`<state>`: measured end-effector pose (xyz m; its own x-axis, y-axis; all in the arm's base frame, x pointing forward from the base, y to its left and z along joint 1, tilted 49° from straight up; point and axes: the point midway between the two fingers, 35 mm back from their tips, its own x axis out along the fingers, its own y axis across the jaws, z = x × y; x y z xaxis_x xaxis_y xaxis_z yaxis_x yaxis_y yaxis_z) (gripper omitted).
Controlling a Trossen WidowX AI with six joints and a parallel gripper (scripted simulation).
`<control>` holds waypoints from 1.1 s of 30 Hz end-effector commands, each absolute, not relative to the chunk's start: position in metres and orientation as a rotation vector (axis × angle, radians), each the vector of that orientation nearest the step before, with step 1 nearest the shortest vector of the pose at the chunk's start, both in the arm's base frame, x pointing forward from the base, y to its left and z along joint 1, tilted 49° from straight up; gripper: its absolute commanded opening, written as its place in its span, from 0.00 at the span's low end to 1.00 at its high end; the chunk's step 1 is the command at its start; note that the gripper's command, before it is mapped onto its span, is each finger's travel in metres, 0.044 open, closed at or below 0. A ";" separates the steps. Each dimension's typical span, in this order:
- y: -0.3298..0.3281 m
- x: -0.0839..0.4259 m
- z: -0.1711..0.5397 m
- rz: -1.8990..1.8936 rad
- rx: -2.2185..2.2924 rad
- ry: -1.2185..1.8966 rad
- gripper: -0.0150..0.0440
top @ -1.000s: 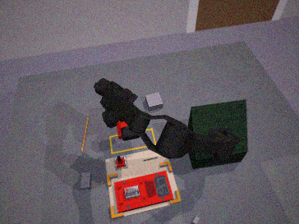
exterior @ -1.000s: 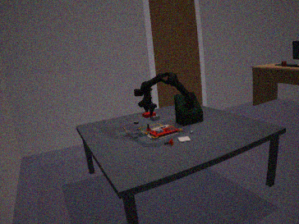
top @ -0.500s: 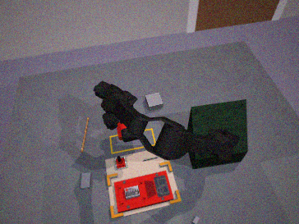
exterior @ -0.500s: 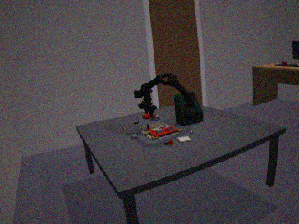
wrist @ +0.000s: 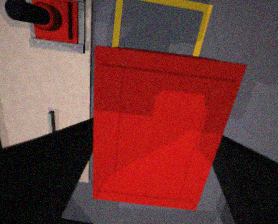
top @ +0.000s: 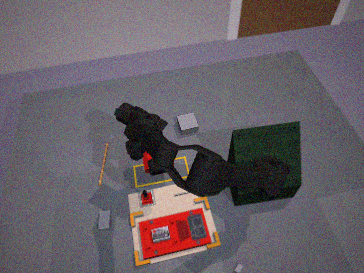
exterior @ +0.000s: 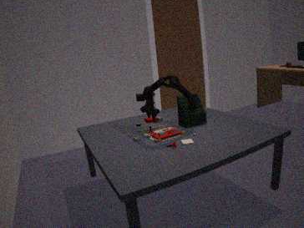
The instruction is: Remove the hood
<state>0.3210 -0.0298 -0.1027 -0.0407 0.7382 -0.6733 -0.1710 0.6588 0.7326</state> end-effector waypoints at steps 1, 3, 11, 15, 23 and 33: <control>-0.026 0.319 -0.106 0.787 0.521 1.437 0.25; -0.024 0.319 -0.107 0.787 0.521 1.437 0.25; -0.019 0.319 -0.112 0.787 0.522 1.437 0.25; -0.016 0.318 -0.114 0.787 0.522 1.437 0.25; -0.010 0.318 -0.119 0.788 0.522 1.437 0.25; -0.003 0.317 -0.124 0.789 0.523 1.437 0.25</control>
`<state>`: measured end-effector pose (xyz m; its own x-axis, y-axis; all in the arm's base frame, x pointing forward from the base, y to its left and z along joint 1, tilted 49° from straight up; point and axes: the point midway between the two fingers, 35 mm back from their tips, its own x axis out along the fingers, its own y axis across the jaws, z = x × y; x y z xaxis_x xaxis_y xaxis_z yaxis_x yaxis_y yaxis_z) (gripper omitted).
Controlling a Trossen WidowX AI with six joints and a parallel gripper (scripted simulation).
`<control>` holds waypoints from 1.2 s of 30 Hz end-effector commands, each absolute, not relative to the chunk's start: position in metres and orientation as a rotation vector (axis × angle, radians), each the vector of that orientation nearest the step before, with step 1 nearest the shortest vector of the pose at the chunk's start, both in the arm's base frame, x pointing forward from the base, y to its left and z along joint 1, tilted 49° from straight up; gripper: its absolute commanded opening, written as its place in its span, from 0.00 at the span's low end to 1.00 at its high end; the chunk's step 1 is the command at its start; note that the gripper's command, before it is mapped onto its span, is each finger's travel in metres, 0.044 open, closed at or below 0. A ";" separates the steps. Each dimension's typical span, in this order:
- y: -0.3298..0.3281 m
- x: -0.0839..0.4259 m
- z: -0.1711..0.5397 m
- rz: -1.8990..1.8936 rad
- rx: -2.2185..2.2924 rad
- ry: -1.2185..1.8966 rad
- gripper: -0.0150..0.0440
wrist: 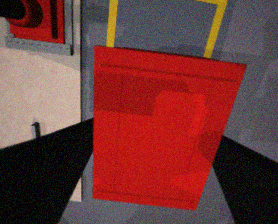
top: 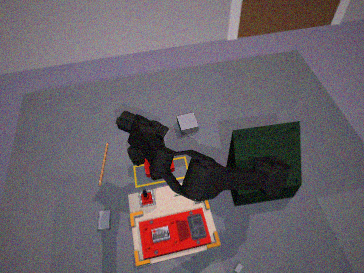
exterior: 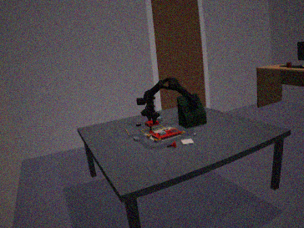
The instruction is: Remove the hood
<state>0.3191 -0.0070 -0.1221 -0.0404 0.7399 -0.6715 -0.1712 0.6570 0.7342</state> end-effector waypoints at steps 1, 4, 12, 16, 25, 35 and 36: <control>-0.003 0.317 -0.125 0.789 0.523 1.437 0.25; -0.001 0.316 -0.126 0.790 0.523 1.436 0.25; 0.005 0.315 -0.131 0.791 0.524 1.436 0.25; 0.008 0.315 -0.133 0.791 0.525 1.436 0.25; 0.010 0.314 -0.135 0.792 0.525 1.436 0.25; 0.014 0.314 -0.138 0.792 0.525 1.436 0.25; 0.014 0.314 -0.138 0.792 0.525 1.436 0.25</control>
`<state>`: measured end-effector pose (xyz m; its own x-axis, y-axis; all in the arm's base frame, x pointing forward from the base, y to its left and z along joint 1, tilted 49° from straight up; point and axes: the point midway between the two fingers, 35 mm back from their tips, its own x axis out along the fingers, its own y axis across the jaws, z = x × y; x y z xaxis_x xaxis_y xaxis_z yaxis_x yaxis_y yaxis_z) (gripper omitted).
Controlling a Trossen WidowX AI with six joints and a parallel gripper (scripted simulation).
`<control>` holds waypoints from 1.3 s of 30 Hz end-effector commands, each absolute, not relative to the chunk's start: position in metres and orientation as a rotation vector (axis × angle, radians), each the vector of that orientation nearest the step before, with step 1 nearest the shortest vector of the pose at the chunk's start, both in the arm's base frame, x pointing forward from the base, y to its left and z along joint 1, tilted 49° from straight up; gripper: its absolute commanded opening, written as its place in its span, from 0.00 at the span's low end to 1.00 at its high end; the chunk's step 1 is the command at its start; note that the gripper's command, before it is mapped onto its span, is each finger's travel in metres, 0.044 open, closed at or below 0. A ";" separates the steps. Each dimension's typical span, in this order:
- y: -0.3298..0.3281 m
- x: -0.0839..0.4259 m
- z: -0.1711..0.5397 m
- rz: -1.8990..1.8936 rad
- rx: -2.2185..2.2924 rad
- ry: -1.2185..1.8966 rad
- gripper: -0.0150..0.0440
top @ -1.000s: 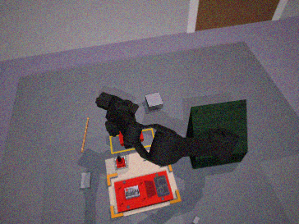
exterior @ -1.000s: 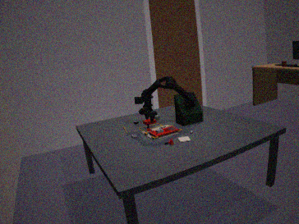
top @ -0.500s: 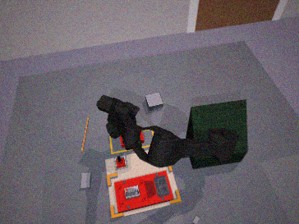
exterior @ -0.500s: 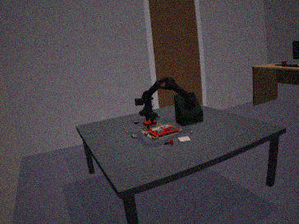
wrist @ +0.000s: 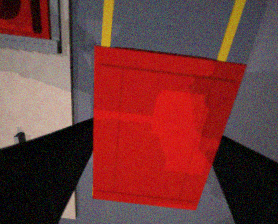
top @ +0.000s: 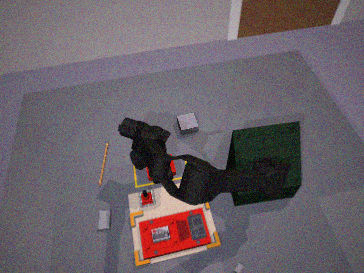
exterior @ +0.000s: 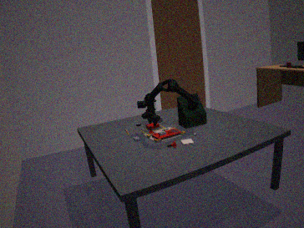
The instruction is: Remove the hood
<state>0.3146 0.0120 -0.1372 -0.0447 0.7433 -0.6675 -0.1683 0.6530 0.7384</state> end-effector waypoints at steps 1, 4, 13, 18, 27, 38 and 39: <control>0.014 0.314 -0.139 0.792 0.525 1.436 0.25; 0.015 0.314 -0.139 0.792 0.525 1.436 0.25; 0.019 0.314 -0.142 0.792 0.526 1.436 0.25; 0.021 0.314 -0.144 0.792 0.526 1.436 0.25; 0.024 0.313 -0.147 0.793 0.526 1.436 0.25; 0.023 0.314 -0.146 0.793 0.516 1.436 0.70; 0.023 0.314 -0.146 0.793 0.516 1.436 0.74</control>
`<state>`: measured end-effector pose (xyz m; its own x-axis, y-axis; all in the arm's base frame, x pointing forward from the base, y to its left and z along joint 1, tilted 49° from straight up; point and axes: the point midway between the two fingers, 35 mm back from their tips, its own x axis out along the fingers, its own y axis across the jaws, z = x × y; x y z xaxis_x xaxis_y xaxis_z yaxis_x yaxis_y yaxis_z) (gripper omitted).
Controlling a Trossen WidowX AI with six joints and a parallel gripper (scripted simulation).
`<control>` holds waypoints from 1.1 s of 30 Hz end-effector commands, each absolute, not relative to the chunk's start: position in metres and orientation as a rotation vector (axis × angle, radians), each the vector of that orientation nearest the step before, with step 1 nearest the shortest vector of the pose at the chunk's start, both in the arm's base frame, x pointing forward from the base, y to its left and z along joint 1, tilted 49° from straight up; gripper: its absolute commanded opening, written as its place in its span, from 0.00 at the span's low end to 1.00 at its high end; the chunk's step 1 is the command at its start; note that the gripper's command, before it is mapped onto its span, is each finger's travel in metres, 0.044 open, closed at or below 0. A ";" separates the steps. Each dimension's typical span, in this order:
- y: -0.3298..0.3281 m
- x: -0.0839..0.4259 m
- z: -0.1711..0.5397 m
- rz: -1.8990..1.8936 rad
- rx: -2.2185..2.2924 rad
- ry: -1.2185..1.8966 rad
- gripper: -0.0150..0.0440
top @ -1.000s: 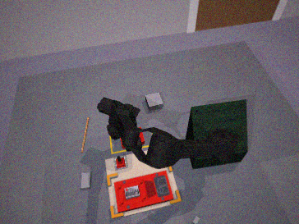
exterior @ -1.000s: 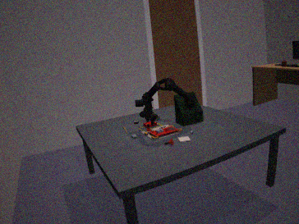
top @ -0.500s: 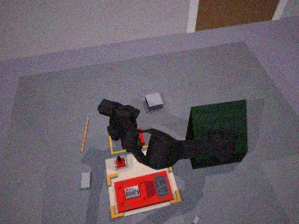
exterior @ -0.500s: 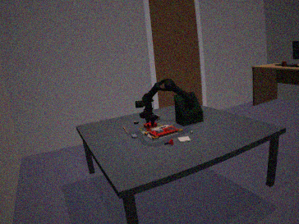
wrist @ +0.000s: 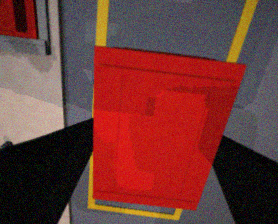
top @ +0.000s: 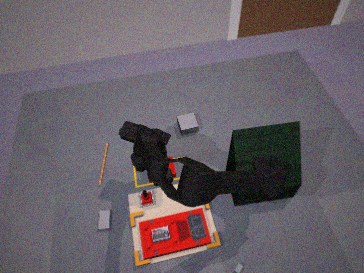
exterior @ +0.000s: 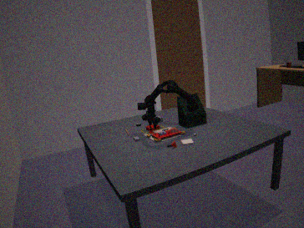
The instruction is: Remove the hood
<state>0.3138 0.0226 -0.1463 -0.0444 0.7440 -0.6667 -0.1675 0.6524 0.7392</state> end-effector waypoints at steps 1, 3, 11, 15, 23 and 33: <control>0.023 0.314 -0.146 0.793 0.516 1.436 0.79; 0.023 0.314 -0.146 0.793 0.516 1.436 0.88; -0.014 0.318 -0.117 0.794 0.517 1.437 1.00; -0.032 0.318 -0.100 0.798 0.520 1.437 1.00; -0.032 0.318 -0.100 0.798 0.520 1.437 1.00; -0.032 0.318 -0.100 0.798 0.520 1.437 1.00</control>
<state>0.3184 -0.0319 -0.0991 -0.0432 0.7502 -0.6598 -0.1628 0.6463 0.7455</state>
